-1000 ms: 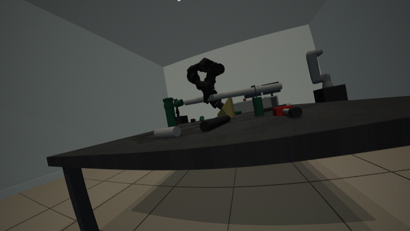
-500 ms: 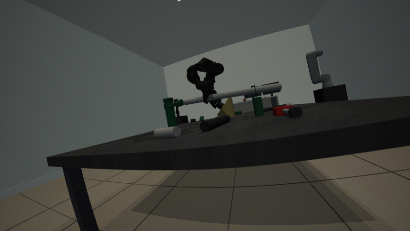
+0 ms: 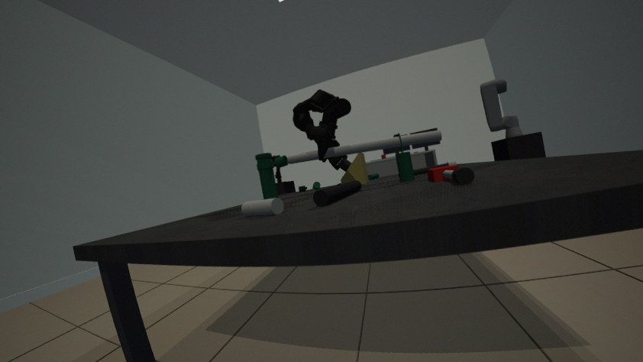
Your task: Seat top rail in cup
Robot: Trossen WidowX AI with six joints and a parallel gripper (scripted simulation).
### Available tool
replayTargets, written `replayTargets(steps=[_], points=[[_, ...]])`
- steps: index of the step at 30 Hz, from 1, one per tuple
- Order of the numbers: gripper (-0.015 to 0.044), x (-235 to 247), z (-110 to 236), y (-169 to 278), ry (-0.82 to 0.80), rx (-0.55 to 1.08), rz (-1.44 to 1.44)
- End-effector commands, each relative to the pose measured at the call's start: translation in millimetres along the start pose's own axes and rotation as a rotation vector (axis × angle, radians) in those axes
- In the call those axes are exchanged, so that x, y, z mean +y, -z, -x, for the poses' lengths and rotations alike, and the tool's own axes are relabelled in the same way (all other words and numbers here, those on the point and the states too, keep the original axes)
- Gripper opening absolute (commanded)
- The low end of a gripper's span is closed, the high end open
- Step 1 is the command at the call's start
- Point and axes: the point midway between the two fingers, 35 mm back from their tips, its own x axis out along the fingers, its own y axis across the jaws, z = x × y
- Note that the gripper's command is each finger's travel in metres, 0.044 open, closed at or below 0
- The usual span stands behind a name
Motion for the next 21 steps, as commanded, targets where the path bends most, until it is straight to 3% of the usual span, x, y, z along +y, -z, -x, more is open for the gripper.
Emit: replayTargets(steps=[1, 21], points=[[0.0, 2.6, 3.6, -1.1, -0.012, 0.0, -0.011], [0.0, -0.7, -4.4, -17.7, -0.001, -0.001, 0.001]])
